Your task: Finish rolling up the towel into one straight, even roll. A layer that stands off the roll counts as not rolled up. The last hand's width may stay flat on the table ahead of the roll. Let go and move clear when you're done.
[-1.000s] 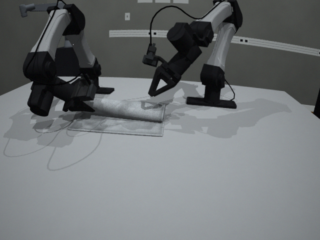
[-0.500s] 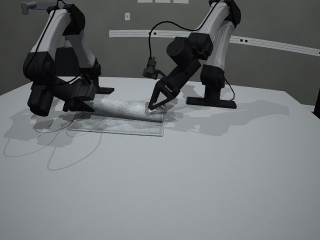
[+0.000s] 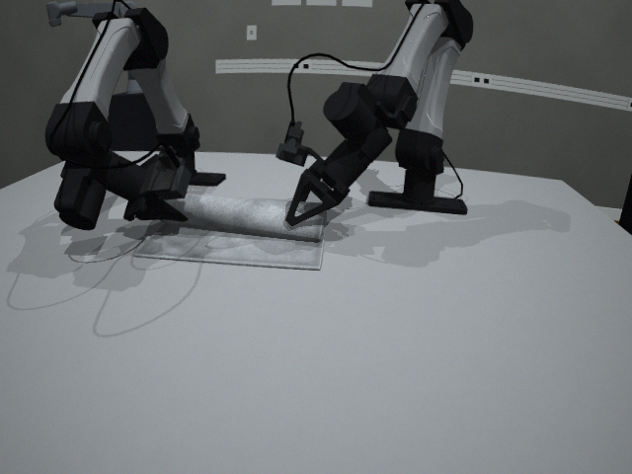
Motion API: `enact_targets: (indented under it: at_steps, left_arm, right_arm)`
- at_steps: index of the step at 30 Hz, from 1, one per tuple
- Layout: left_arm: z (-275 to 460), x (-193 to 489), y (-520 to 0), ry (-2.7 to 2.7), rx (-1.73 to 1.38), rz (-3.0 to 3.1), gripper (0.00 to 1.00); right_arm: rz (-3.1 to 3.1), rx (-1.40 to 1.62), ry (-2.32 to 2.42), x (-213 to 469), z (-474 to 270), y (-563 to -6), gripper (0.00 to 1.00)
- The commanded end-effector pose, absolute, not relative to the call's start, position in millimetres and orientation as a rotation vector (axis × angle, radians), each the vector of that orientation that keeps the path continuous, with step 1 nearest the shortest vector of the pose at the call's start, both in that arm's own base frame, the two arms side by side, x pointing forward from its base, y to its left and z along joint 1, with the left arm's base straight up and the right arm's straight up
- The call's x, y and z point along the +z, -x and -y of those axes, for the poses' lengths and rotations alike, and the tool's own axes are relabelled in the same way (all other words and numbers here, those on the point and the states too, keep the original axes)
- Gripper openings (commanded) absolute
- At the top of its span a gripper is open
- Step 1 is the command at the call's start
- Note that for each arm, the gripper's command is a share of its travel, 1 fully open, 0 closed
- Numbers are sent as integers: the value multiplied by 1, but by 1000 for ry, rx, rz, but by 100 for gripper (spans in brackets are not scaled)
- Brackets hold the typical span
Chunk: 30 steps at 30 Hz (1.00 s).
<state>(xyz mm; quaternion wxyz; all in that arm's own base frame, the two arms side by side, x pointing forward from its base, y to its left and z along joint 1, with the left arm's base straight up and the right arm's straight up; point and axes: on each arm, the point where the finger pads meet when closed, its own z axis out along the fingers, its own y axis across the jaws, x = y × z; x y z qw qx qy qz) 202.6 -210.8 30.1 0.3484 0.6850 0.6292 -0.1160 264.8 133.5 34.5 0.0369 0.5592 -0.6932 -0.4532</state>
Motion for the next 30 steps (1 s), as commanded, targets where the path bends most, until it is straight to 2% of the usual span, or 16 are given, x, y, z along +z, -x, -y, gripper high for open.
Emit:
enact_targets:
  at_steps: [1,5,20,28,30]
  left_arm:
    - [216,34,-206,-1763,-297,-1620,68]
    - [216,34,-206,-1763,-297,-1620,51]
    - [216,34,-206,-1763,-297,-1620,37]
    - [216,34,-206,-1763,-297,-1620,35]
    - [216,34,-206,-1763,-297,-1620,35]
  right_arm:
    - [2102,-1402,-1718,32,-136,-263,36]
    - [2102,-1402,-1718,32,-136,-263,36]
    - [2102,-1402,-1718,32,-136,-263,36]
    - [2102,-1402,-1718,32,-136,-263,36]
    - [2102,-1402,-1718,33,-136,-263,43]
